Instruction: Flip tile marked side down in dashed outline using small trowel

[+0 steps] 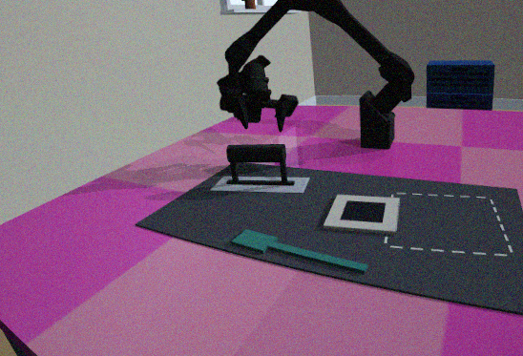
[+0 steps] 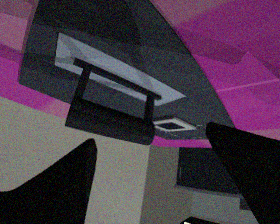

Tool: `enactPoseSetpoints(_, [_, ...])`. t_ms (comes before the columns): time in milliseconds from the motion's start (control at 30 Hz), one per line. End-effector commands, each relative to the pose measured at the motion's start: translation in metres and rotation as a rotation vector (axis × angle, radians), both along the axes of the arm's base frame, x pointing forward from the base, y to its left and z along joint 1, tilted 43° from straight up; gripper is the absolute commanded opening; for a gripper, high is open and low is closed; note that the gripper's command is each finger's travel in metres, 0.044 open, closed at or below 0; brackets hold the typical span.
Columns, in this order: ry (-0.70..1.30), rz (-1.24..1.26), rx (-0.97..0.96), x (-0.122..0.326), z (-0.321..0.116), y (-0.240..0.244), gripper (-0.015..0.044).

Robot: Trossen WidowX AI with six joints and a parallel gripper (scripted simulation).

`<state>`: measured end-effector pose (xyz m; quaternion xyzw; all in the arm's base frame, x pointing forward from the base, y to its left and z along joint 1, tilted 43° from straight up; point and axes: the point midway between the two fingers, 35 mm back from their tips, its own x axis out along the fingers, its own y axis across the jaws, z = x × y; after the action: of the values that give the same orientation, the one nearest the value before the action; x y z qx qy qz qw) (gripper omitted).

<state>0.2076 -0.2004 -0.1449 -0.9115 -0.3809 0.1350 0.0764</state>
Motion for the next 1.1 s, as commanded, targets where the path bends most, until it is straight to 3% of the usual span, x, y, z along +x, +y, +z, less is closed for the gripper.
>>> enactPoseSetpoints(0, [0.0, 0.0, 0.0, 0.0, 0.0, 0.0, 0.0374])
enactPoseSetpoints(333, [0.0, 0.0, 0.0, 0.0, 0.0, 0.0, 0.0111])
enactPoseSetpoints(667, [0.0, 0.0, 0.0, 0.0, 0.0, 0.0, 0.01])
enactPoseSetpoints(800, [0.0, 0.0, 0.0, 0.0, 0.0, 0.0, 0.0])
enactPoseSetpoints(1067, [0.0, 0.0, 0.0, 0.0, 0.0, 0.0, 0.0])
